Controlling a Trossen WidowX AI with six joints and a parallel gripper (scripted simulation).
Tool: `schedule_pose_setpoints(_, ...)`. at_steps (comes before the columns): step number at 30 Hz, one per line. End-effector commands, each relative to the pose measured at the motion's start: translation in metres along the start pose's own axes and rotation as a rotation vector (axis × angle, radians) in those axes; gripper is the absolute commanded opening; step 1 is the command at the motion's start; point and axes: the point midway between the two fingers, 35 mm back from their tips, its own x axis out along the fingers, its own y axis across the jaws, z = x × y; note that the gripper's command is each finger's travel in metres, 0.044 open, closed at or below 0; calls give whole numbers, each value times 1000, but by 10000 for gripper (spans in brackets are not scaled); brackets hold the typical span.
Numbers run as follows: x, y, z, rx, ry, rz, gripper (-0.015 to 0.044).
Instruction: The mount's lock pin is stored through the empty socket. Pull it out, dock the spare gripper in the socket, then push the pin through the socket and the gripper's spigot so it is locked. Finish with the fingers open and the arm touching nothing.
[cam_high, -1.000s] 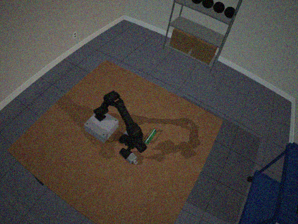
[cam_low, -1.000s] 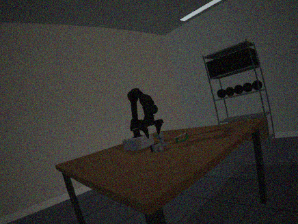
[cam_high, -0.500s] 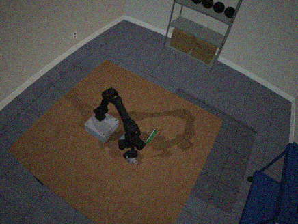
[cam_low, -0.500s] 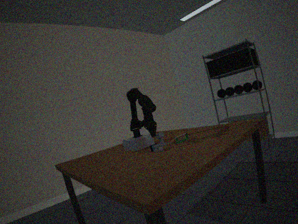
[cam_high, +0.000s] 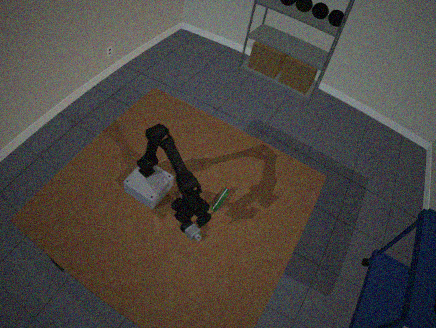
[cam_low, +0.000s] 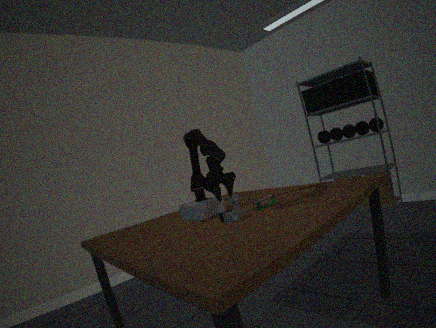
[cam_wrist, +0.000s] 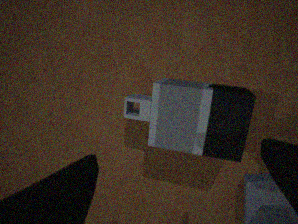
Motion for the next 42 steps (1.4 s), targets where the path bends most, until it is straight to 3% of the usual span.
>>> schedule_pose_setpoints(1,-17,6,0,-843,-108,167,440)
schedule_pose_setpoints(12,-22,6,0,-1374,-226,196,440)
schedule_pose_setpoints(34,-21,6,0,-1378,-227,196,440)
schedule_pose_setpoints(42,28,-3,-3,-1377,-230,197,440)
